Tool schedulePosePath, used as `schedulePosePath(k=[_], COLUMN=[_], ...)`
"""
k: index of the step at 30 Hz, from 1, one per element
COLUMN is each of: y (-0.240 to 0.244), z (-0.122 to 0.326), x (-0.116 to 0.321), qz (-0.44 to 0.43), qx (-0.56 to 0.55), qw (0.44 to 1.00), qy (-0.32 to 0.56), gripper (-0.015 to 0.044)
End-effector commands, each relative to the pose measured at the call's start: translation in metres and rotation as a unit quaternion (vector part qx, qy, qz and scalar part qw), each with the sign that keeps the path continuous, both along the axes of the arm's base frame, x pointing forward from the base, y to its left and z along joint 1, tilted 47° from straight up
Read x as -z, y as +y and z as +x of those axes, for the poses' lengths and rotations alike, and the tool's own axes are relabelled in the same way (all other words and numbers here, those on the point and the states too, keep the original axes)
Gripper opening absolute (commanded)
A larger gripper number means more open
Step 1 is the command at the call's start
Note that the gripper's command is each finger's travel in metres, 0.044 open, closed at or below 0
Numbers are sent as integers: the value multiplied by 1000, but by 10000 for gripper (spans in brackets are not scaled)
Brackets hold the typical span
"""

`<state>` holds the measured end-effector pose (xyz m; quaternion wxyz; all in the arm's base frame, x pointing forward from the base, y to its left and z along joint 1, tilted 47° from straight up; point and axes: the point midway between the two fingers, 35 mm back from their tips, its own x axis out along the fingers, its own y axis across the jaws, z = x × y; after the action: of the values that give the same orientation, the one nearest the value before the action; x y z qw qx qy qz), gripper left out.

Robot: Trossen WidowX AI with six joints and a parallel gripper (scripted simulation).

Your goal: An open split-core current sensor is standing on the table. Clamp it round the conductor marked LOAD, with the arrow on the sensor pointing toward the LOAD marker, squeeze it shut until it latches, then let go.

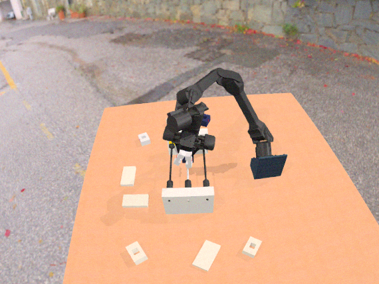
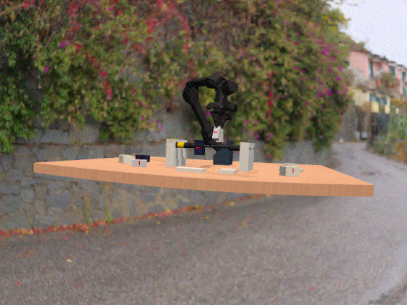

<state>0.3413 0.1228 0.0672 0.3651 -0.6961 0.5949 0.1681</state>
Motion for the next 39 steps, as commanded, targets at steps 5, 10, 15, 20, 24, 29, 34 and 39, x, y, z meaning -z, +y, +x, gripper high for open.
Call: schedulePosePath(k=[5,10,15,20,24,29,34,39], y=[7,6,1,-4,-9,-14,-20,-26], z=[38,45,47,50,52,54,56,58], x=[16,20,25,30,34,40,45,50], qz=[-18,-21,-21,-21,-21,-22,-22,-22], qx=[-49,-57,-57,-57,-57,-57,-58,-58], qw=[998,997,997,997,997,997,997,997], qy=[31,37,37,37,37,37,37,37], gripper=[0,0,0,0,0,0,0,0])
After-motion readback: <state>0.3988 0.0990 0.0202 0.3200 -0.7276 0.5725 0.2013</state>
